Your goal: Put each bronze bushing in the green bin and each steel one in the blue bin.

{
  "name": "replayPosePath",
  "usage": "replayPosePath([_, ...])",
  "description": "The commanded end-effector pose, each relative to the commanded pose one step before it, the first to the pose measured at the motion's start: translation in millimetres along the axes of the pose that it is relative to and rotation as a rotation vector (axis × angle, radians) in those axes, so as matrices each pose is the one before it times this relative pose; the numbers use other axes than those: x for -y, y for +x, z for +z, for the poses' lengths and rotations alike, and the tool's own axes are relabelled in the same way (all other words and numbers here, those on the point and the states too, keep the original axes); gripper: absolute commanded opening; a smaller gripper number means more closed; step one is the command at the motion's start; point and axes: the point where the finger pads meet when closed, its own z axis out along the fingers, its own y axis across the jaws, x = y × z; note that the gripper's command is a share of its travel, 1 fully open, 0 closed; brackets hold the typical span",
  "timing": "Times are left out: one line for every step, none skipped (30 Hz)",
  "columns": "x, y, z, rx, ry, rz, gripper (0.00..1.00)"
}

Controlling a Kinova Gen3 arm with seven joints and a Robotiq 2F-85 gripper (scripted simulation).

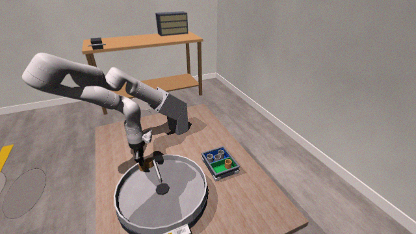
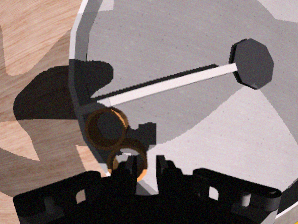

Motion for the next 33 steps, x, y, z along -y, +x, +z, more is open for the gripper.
replayPosePath([4.57,-2.03,5.15,0.00715,0.0126,-0.00073,0.18])
replayPosePath([0.0,0.0,0.0,0.0,0.0,0.0,0.18])
replayPosePath([0.0,0.0,0.0,0.0,0.0,0.0,0.18])
replayPosePath([0.0,0.0,0.0,0.0,0.0,0.0,0.18])
replayPosePath([0.0,0.0,0.0,0.0,0.0,0.0,0.18])
replayPosePath([0.0,0.0,0.0,0.0,0.0,0.0,0.18])
replayPosePath([0.0,0.0,0.0,0.0,0.0,0.0,0.18])
replayPosePath([0.0,0.0,0.0,0.0,0.0,0.0,0.18])
replayPosePath([0.0,0.0,0.0,0.0,0.0,0.0,0.18])
replayPosePath([-0.38,0.0,1.07,-0.00041,-0.00095,0.00055,0.18])
replayPosePath([0.0,0.0,0.0,0.0,0.0,0.0,0.18])
replayPosePath([0.0,0.0,0.0,0.0,0.0,0.0,0.18])
replayPosePath([0.02,0.0,1.36,0.00002,0.00005,-0.00003,0.18])
replayPosePath([0.02,0.0,1.36,0.00002,0.00005,-0.00003,0.18])
replayPosePath([0.02,0.0,1.36,0.00002,0.00005,-0.00003,0.18])
replayPosePath([0.02,0.0,1.36,0.00002,0.00005,-0.00003,0.18])
replayPosePath([0.0,0.0,0.0,0.0,0.0,0.0,0.18])
replayPosePath([0.0,0.0,0.0,0.0,0.0,0.0,0.18])
replayPosePath([0.0,0.0,0.0,0.0,0.0,0.0,0.18])
replayPosePath([0.02,0.0,1.36,0.00002,0.00005,-0.00003,0.18])
replayPosePath([0.02,0.0,1.36,0.00002,0.00005,-0.00003,0.18])
replayPosePath([0.02,0.0,1.36,0.00002,0.00005,-0.00003,0.18])
replayPosePath([0.02,0.0,1.36,0.00002,0.00005,-0.00003,0.18])
replayPosePath([0.02,0.0,1.36,0.00002,0.00005,-0.00003,0.18])
replayPosePath([0.0,0.0,0.0,0.0,0.0,0.0,0.18])
replayPosePath([0.0,0.0,0.0,0.0,0.0,0.0,0.18])
replayPosePath([0.0,0.0,0.0,0.0,0.0,0.0,0.18])
replayPosePath([0.0,0.0,0.0,0.0,0.0,0.0,0.18])
replayPosePath([0.0,0.0,0.0,0.0,0.0,0.0,0.18])
replayPosePath([0.02,0.0,1.36,0.00002,0.00005,-0.00003,0.18])
replayPosePath([0.02,0.0,1.36,0.00002,0.00005,-0.00003,0.18])
replayPosePath([0.02,0.0,1.36,0.00002,0.00005,-0.00003,0.18])
replayPosePath([0.02,0.0,1.36,0.00002,0.00005,-0.00003,0.18])
